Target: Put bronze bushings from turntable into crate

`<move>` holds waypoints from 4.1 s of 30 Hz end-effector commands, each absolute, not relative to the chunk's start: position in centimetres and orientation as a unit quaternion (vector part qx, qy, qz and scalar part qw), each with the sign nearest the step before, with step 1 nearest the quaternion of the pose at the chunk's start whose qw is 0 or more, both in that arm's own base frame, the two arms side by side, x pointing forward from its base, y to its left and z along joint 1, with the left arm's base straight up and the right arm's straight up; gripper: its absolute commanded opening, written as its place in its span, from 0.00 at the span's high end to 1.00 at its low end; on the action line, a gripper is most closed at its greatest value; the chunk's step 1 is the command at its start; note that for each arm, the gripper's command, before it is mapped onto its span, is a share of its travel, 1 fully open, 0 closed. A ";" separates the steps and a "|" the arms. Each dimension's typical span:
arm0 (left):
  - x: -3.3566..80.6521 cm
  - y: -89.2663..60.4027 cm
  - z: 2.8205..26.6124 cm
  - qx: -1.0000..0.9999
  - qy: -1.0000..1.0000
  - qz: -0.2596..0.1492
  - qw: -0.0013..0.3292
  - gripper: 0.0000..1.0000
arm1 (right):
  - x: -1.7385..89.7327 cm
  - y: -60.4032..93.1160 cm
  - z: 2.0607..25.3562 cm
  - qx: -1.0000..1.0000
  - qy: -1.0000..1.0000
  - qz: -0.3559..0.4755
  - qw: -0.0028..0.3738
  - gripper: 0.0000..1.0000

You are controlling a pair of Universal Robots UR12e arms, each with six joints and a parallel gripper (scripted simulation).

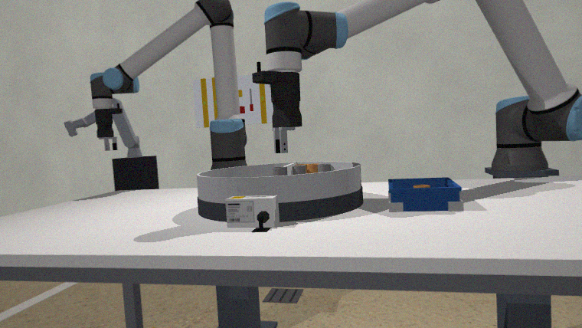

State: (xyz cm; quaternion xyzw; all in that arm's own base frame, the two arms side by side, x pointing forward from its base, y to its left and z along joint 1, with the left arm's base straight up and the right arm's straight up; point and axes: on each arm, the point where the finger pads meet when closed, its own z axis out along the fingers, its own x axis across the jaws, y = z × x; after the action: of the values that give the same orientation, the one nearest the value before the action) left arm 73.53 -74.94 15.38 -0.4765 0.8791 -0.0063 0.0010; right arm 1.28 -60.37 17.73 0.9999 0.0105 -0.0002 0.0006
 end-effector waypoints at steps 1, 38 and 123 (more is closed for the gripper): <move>73.5 -74.5 14.1 -0.477 0.879 0.002 0.000 0.62 | 1.3 -60.4 17.7 1.000 0.011 0.000 0.000 0.00; 73.6 -74.6 14.5 -0.477 0.879 -0.001 0.000 0.62 | 1.3 -60.4 17.7 1.000 0.011 0.000 0.000 0.00; 59.2 -70.9 14.5 -0.082 0.997 -0.001 0.000 0.64 | 1.3 -60.4 17.7 1.000 0.011 0.000 0.000 0.00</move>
State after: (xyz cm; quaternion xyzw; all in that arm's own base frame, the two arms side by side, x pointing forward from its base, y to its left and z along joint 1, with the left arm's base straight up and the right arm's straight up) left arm 60.61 -71.20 14.51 -0.1187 0.9929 -0.0001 0.0004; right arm 1.28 -60.37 17.73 0.9999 0.0105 -0.0002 0.0006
